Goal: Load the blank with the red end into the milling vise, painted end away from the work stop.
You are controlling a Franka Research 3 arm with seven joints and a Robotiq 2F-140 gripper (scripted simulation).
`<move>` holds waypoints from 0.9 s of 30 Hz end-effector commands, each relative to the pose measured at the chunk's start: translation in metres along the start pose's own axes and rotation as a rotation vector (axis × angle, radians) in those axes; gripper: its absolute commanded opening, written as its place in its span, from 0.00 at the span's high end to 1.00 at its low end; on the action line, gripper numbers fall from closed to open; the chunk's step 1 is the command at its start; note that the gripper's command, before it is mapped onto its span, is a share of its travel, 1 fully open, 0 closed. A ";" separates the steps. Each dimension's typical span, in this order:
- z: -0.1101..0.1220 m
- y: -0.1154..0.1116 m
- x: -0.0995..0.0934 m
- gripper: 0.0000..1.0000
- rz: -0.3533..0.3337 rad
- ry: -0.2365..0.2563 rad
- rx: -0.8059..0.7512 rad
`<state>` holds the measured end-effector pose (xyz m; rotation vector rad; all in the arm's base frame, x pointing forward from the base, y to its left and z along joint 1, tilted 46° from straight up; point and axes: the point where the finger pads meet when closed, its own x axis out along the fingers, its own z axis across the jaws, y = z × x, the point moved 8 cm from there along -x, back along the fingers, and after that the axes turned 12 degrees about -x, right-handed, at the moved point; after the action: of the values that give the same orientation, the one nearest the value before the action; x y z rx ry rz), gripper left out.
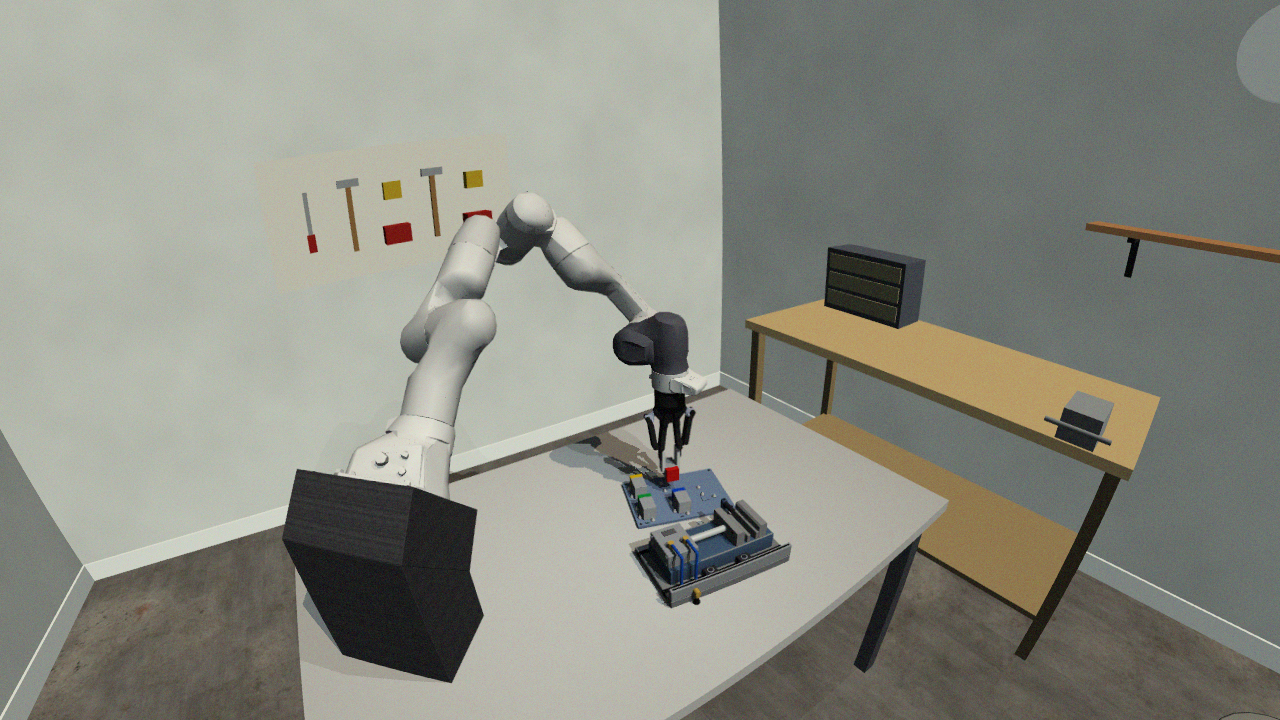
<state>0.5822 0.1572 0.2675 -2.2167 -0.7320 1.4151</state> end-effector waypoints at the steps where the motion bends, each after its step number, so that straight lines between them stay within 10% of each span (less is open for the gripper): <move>1: -0.003 0.002 -0.022 1.00 0.003 0.004 0.021; 27: -0.003 0.002 -0.051 1.00 0.003 0.004 0.021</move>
<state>0.5686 0.1250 0.3037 -2.2241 -0.7280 1.4048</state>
